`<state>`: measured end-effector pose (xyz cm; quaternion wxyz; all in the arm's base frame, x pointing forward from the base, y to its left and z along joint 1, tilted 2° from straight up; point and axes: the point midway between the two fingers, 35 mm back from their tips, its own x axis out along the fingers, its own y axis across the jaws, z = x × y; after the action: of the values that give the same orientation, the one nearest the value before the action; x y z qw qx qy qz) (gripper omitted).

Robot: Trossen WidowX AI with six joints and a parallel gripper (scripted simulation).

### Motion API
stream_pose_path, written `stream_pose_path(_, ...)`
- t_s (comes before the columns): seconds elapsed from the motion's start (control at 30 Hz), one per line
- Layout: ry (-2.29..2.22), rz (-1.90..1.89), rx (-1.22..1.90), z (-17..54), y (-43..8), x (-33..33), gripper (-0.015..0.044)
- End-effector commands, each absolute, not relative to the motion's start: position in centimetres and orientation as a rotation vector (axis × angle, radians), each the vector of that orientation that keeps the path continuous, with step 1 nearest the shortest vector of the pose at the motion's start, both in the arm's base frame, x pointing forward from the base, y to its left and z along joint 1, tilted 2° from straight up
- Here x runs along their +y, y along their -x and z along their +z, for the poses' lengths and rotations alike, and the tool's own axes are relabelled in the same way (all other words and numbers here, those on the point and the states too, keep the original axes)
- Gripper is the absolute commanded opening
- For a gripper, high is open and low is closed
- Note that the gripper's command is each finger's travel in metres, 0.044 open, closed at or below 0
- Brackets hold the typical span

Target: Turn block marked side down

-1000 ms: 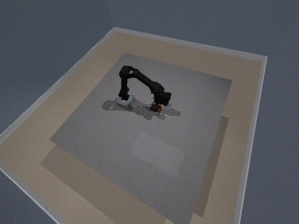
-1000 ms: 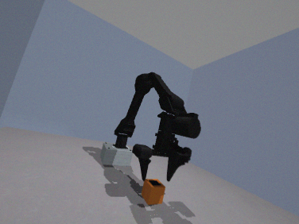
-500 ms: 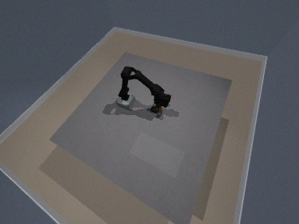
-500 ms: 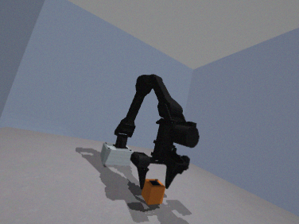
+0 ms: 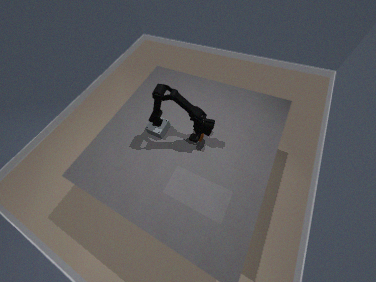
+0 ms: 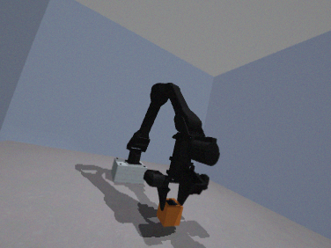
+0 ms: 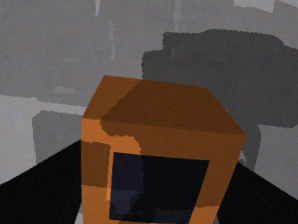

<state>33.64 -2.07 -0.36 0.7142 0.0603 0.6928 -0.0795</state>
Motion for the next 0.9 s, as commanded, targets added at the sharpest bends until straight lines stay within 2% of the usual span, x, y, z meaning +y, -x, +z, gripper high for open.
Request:
stream_pose_path(0.0, -0.133, -0.171, 1.537, -0.4, -33.6, -2.0, 0.0203)
stream_pose_path(0.4, -0.133, -0.171, 1.537, -0.4, -33.6, -2.0, 0.0123)
stream_pose_path(0.57, -0.134, -0.171, 1.537, 2.1, -33.6, -1.9, 0.0000)
stream_pose_path(0.87, -0.126, -0.173, 1.481, 2.3, -33.6, -1.9, 0.0000)
